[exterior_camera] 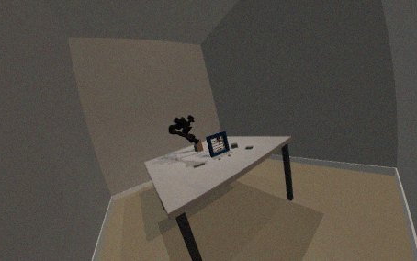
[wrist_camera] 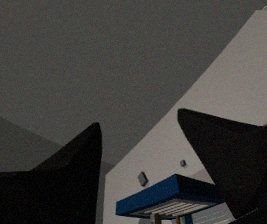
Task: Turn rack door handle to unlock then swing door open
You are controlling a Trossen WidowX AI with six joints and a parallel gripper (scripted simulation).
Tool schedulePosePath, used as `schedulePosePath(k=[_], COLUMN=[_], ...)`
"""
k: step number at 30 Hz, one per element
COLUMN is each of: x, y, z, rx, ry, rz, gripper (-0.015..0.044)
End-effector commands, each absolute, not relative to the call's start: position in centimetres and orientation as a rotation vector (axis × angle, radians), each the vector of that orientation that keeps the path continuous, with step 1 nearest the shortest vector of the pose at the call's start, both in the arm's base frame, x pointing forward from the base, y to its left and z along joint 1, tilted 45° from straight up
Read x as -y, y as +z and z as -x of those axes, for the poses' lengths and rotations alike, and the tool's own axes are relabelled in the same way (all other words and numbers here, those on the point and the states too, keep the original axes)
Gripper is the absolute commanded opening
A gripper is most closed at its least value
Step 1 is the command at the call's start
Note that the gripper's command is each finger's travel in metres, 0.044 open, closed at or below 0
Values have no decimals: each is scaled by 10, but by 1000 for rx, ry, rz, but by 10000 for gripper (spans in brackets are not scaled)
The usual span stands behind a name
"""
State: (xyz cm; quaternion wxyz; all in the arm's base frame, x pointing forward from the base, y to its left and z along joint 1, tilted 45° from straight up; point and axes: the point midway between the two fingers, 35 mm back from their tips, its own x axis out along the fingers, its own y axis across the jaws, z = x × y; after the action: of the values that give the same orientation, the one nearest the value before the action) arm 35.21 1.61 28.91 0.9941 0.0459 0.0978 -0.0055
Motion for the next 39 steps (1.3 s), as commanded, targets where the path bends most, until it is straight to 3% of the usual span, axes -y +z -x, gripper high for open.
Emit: schedulePosePath(k=[1,39], x=[-24,-86], y=[275,135], z=[-363,-397], rx=[-286,-1023], ry=[-16,-246], rz=[-115,-26], gripper=[288,288])
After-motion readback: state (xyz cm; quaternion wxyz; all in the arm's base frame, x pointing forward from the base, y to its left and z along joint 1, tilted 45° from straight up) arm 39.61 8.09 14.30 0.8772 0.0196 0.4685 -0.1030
